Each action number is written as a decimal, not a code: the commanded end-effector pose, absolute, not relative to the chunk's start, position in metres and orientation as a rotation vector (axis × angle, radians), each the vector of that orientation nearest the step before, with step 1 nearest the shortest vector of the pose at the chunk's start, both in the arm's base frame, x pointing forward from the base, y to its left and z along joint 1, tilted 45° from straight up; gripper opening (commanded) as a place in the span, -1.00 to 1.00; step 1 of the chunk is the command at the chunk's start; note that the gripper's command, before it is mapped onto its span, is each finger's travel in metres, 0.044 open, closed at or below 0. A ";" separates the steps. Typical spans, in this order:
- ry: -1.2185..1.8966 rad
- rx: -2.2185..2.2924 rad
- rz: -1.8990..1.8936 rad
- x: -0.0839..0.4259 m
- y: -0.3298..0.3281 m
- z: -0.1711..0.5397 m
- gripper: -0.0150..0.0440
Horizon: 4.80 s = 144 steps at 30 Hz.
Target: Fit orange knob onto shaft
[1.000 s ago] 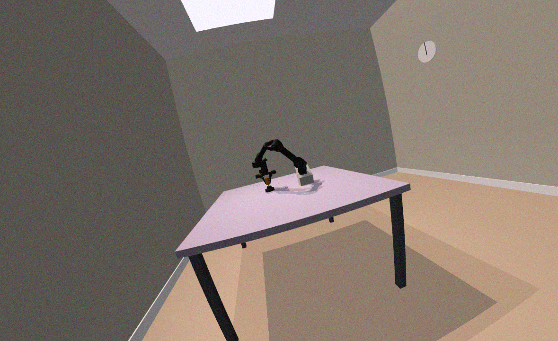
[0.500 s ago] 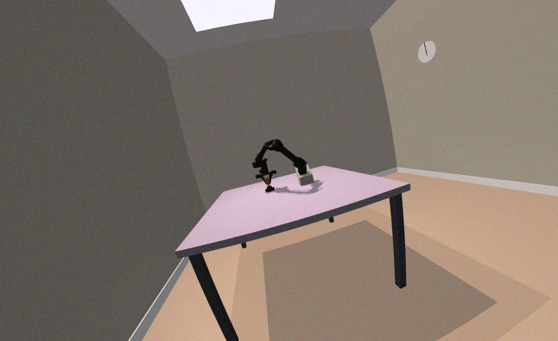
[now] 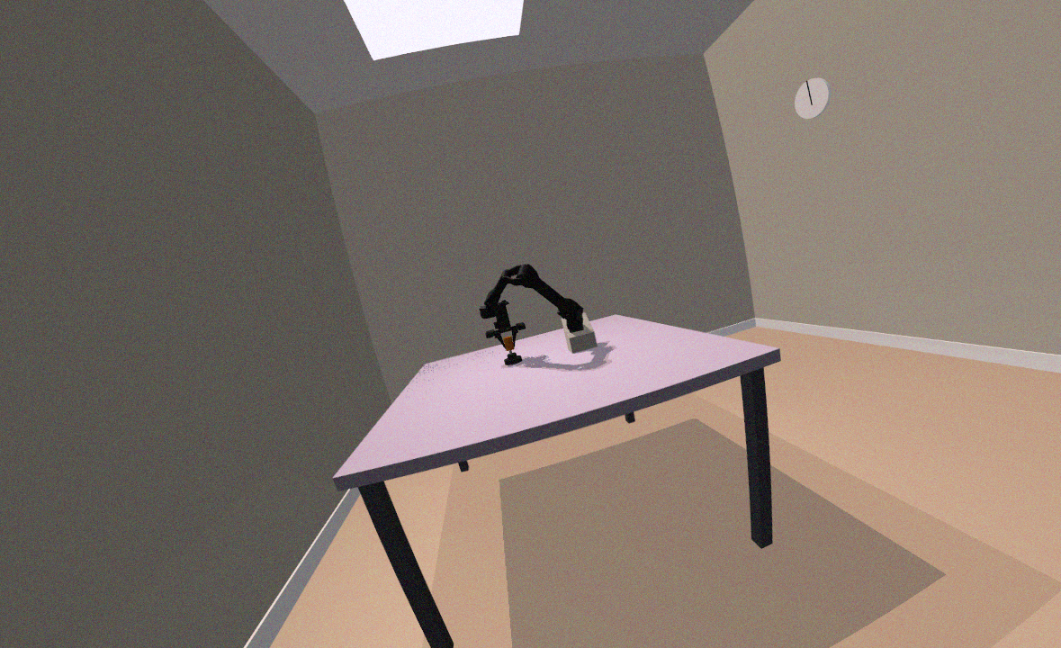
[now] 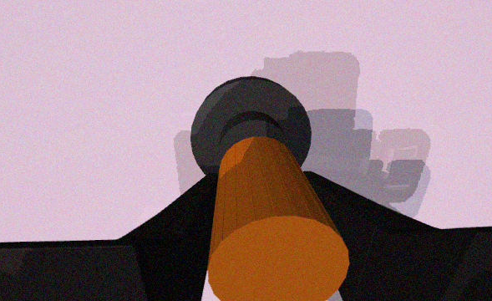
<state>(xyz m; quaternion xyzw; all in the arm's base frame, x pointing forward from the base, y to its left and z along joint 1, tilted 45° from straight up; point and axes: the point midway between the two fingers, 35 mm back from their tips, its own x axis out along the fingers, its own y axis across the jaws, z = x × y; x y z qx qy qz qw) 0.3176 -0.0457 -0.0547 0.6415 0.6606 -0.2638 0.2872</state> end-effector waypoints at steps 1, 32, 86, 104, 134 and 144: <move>1.754 1.780 -0.815 0.320 -0.046 -0.056 -0.49; 1.753 1.785 -0.823 0.319 -0.044 -0.058 -0.49; 1.704 1.963 -1.121 0.318 -0.046 -0.054 -0.49; 1.668 2.040 -1.264 0.317 -0.043 -0.058 -0.49; 1.595 2.155 -1.495 0.317 -0.044 -0.058 -0.49; 1.595 2.155 -1.495 0.318 -0.043 -0.058 -0.49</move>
